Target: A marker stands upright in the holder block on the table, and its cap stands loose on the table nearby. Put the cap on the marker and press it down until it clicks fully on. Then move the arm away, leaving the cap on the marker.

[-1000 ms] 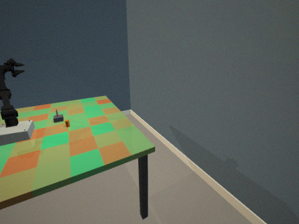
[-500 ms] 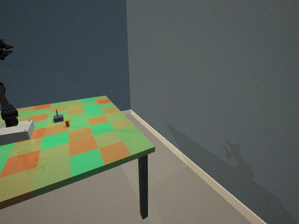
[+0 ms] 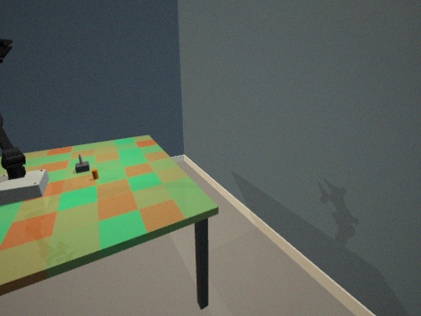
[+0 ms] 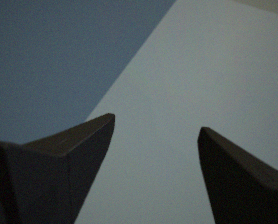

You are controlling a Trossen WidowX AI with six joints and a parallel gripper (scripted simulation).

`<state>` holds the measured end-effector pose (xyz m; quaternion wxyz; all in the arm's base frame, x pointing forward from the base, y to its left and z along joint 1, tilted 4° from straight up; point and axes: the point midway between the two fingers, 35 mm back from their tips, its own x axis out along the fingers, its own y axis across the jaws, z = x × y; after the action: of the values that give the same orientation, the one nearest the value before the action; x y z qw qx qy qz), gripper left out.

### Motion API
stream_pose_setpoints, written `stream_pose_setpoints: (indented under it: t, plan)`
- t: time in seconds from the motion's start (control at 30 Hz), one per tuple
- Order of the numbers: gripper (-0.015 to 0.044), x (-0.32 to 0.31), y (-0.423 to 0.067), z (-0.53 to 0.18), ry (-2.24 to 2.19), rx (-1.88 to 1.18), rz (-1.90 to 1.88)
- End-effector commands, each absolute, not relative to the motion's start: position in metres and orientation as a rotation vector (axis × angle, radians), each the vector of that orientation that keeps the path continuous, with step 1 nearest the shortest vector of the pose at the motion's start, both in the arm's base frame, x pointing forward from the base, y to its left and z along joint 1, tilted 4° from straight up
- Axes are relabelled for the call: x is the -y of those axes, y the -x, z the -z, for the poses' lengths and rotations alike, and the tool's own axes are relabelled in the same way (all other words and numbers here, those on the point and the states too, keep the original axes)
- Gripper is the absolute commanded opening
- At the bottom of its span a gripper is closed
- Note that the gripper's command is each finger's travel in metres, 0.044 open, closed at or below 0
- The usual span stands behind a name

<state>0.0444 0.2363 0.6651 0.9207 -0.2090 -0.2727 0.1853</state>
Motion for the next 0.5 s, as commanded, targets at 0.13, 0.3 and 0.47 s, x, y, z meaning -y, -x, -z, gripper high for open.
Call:
stream_pose_setpoints:
  t: [0.13,0.3,0.47]
  plan:
    - [0.0248,-0.174,-0.059,-0.684,0.369,0.611,-0.318]
    - [0.0248,-0.118,-0.078,-0.697,0.340,0.644,-0.241]
    - [0.0248,-0.044,-0.111,-0.701,0.310,0.642,-0.120]
